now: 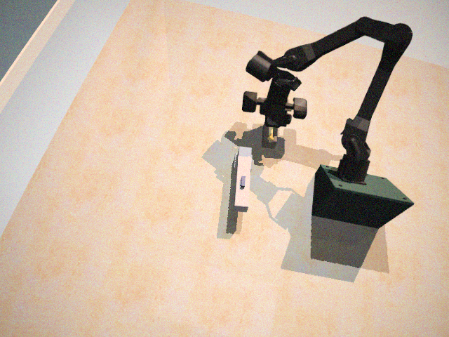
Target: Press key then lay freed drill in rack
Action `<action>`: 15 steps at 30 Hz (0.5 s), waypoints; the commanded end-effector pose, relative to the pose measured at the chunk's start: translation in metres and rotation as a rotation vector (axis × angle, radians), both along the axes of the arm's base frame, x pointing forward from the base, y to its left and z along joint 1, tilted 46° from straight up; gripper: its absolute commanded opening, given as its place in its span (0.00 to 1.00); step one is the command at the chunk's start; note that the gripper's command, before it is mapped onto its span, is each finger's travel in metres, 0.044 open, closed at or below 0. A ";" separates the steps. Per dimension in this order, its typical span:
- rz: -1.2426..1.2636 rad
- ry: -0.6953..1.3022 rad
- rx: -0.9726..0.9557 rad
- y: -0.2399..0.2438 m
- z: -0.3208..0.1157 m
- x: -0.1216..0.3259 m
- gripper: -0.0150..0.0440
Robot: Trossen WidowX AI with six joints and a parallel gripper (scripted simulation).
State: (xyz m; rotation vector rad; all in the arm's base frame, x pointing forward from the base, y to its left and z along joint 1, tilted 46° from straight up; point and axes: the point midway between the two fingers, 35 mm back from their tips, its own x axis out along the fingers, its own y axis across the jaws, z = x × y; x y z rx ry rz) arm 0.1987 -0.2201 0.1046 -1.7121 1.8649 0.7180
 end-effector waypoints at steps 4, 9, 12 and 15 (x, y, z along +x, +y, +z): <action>0.004 0.007 0.008 -0.004 -0.008 -0.002 0.25; 0.004 0.007 0.008 -0.006 -0.012 -0.003 0.25; 0.004 0.008 0.008 -0.006 -0.013 -0.003 0.25; 0.004 0.008 0.008 -0.007 -0.014 -0.003 0.25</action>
